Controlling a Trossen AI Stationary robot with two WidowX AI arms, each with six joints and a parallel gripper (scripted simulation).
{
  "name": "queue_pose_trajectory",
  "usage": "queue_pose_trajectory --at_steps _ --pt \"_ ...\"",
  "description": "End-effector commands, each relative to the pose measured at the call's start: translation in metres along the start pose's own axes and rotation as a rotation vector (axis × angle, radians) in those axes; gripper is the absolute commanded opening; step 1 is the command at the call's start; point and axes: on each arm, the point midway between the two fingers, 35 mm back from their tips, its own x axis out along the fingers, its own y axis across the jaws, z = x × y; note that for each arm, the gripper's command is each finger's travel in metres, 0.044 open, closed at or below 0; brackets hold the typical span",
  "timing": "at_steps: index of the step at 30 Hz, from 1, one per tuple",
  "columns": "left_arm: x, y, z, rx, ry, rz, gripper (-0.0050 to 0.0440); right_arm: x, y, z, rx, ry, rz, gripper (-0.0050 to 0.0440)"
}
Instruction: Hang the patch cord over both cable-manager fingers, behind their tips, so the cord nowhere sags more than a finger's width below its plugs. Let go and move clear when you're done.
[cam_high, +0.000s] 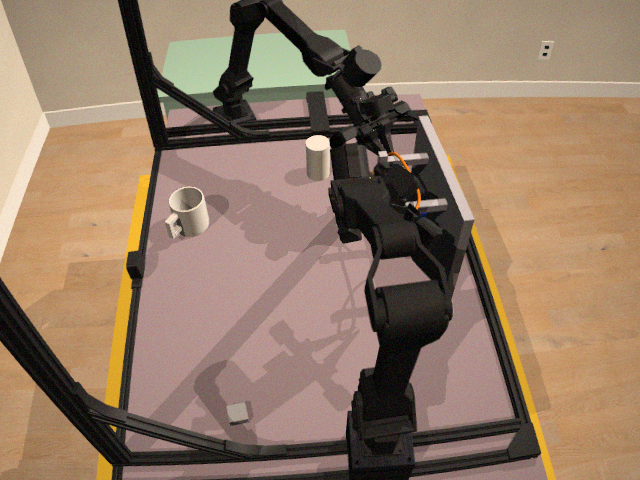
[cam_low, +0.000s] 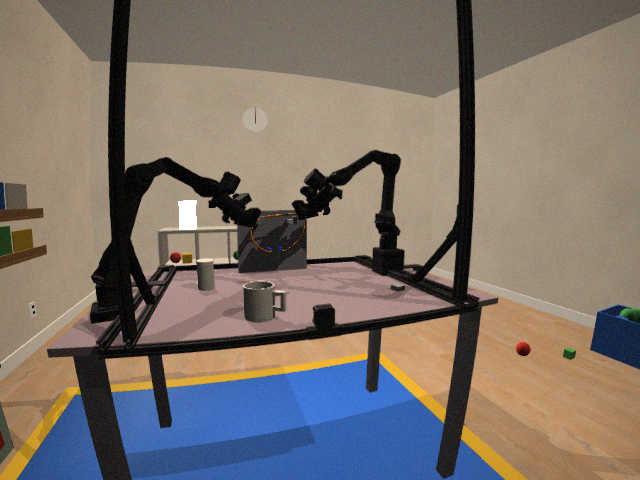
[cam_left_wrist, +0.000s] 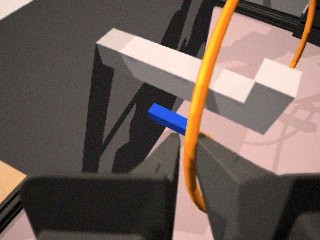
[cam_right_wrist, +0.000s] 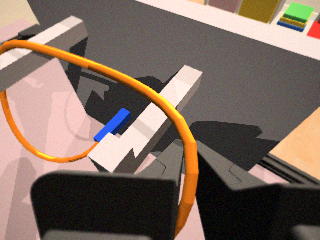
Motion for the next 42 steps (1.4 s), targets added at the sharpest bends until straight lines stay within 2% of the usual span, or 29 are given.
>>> queue_pose_trajectory --at_steps 1,8,42 --pt "-0.0075 0.0017 0.01 0.002 -0.025 0.007 0.004 -0.0046 -0.0016 0.0082 0.019 -0.017 0.01 0.0025" --pt "-0.0075 0.0017 0.01 0.002 -0.025 0.007 0.0025 -0.0043 -0.0016 0.0078 0.018 -0.016 0.009 0.0025" --pt "-0.0075 0.0017 0.01 0.002 -0.025 0.007 0.0025 0.0006 -0.0032 0.0043 -0.003 0.006 0.04 0.0025"
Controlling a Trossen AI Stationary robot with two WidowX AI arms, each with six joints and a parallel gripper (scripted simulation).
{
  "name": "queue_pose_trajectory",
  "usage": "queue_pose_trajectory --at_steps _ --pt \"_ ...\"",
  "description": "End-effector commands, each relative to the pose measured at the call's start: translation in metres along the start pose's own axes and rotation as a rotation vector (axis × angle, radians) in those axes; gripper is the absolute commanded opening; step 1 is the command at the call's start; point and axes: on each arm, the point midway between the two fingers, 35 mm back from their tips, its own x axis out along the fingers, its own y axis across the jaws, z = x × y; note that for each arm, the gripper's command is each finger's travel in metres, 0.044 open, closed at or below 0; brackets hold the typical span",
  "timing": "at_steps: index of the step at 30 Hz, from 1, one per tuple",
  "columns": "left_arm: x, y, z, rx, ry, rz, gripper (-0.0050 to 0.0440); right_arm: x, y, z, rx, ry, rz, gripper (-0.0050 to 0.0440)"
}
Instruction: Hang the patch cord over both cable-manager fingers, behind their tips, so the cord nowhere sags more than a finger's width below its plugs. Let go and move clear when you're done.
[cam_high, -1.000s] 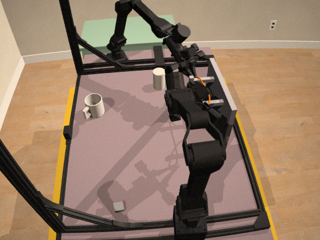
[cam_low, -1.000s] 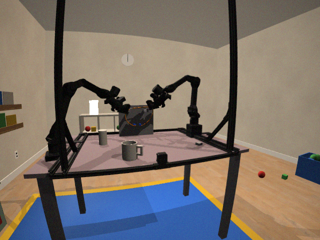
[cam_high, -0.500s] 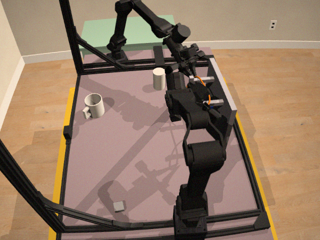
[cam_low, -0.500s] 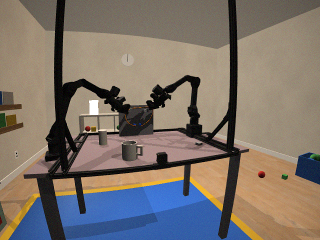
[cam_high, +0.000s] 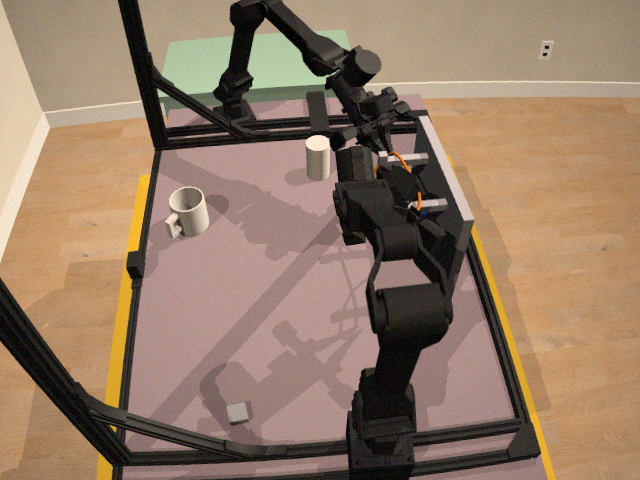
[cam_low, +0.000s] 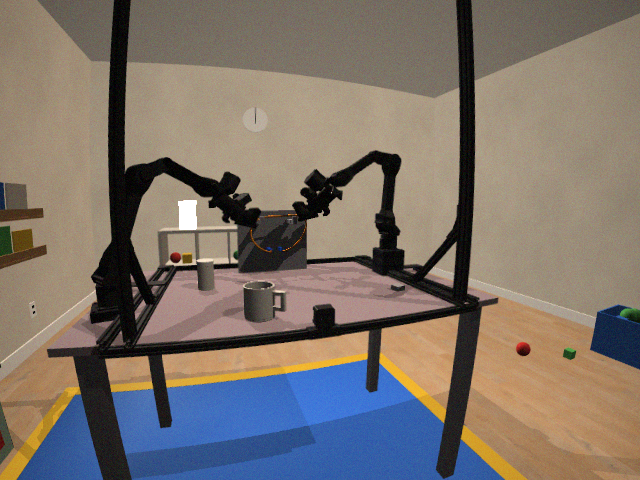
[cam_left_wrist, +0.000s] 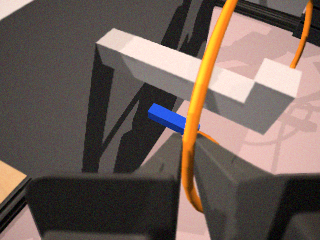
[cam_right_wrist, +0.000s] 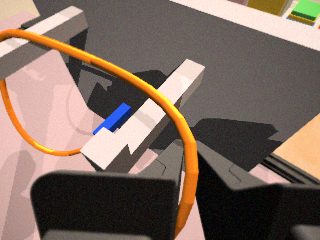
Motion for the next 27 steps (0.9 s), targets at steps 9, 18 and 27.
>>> queue_pose_trajectory --at_steps 9,18,27 --pt "-0.007 0.002 0.01 0.002 -0.025 0.007 0.0025 0.0 -0.002 0.005 -0.003 0.0 0.042 0.0025" --pt "-0.007 0.002 0.01 0.002 -0.025 0.007 0.0025 0.003 -0.003 0.003 -0.021 0.01 0.068 0.0025" --pt "-0.007 0.002 0.01 0.002 -0.025 0.007 0.0025 0.008 -0.005 0.001 -0.048 0.022 0.108 0.0025"
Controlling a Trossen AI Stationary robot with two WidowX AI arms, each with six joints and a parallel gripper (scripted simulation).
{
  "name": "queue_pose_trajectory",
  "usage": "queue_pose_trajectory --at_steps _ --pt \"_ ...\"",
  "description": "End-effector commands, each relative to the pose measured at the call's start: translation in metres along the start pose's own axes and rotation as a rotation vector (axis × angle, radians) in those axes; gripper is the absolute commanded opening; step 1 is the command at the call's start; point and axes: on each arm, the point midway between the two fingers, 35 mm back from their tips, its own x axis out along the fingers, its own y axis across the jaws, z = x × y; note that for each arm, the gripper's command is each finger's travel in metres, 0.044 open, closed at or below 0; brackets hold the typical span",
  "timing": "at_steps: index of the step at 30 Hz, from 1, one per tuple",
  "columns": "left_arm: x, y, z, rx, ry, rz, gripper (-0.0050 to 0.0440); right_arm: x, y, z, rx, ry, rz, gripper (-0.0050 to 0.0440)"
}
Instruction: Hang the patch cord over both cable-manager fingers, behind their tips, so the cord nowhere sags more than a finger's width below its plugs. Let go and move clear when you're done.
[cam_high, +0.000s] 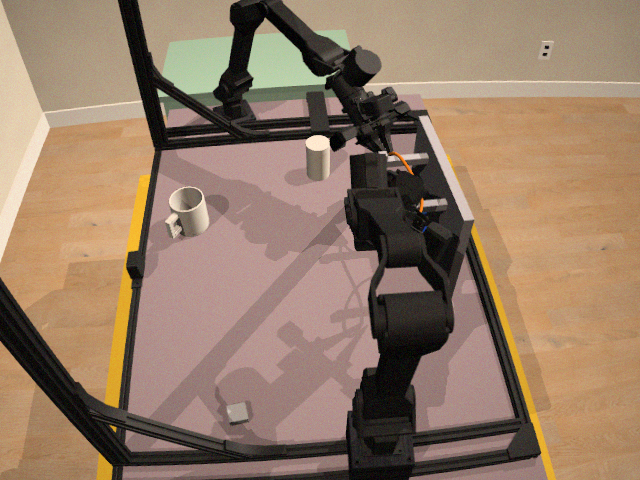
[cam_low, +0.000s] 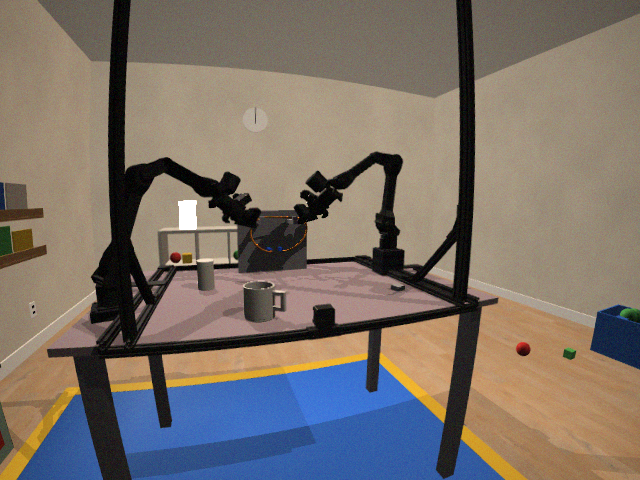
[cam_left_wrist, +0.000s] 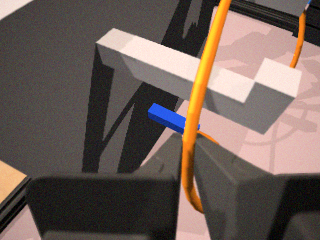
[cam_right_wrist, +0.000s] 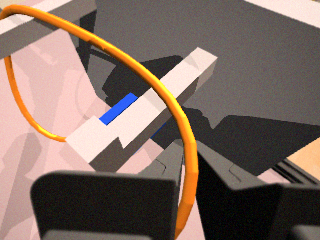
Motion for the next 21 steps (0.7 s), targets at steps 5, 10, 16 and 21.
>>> queue_pose_trajectory --at_steps 5,10,16,21 --pt "-0.0075 0.0017 0.01 0.002 -0.025 0.007 0.0025 -0.0013 -0.0023 0.0056 -0.009 -0.011 0.046 0.0025" --pt "-0.0075 0.0017 0.01 0.002 -0.025 0.007 0.0025 0.0006 -0.0032 0.0047 -0.024 -0.008 0.066 0.0025" --pt "-0.0075 0.0017 0.01 0.002 -0.025 0.007 0.0025 0.0032 -0.0045 0.0035 -0.047 -0.007 0.099 0.0025" --pt "-0.0075 0.0017 0.01 0.002 -0.025 0.007 0.0025 0.0051 -0.0056 0.0027 -0.068 -0.008 0.127 0.0025"
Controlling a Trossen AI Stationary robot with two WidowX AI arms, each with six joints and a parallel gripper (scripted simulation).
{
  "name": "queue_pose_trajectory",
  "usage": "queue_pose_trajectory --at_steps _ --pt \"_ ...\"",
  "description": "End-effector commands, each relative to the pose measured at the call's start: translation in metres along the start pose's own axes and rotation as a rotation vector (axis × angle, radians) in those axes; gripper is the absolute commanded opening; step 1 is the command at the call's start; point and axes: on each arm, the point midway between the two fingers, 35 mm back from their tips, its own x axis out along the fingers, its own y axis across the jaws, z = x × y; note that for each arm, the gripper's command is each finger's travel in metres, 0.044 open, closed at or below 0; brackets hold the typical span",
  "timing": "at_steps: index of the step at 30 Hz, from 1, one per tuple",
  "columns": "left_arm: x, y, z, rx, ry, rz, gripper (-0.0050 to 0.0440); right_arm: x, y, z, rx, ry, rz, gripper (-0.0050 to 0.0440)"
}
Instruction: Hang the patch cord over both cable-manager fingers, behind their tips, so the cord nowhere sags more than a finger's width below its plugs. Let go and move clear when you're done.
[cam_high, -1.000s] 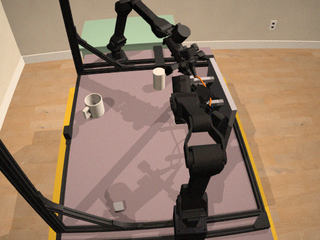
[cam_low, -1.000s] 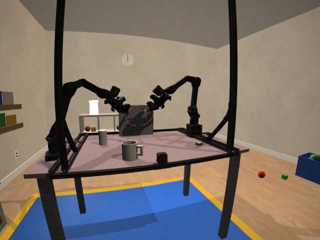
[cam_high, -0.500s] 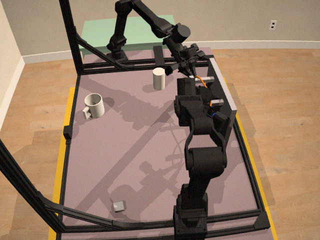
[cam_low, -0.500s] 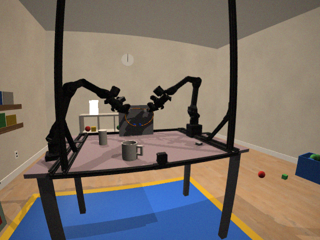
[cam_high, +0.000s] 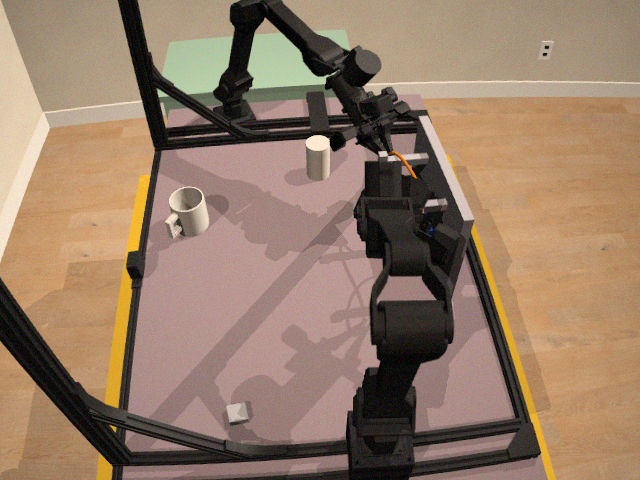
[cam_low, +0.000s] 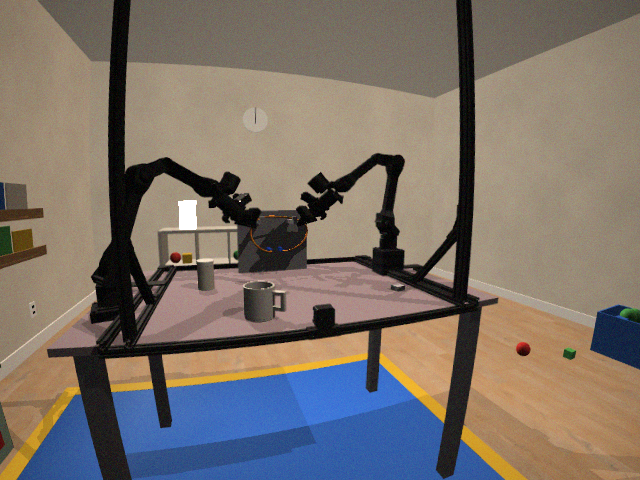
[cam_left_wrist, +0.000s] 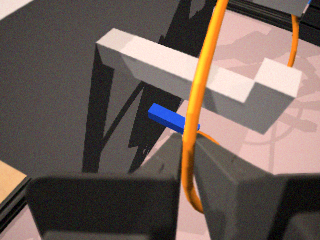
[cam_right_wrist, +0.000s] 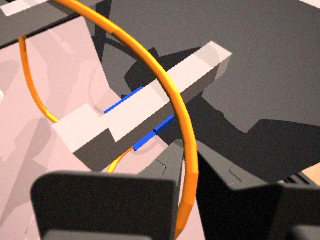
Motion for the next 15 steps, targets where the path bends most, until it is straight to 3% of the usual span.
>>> queue_pose_trajectory --at_steps 1,15 --pt "-0.0075 0.0017 0.01 0.002 -0.025 0.007 0.0025 -0.0035 -0.0016 0.0061 -0.002 -0.021 0.026 0.0025" --pt "-0.0075 0.0017 0.01 0.002 -0.025 0.007 0.0025 0.0 -0.0047 0.0044 -0.057 -0.032 0.094 0.0025"
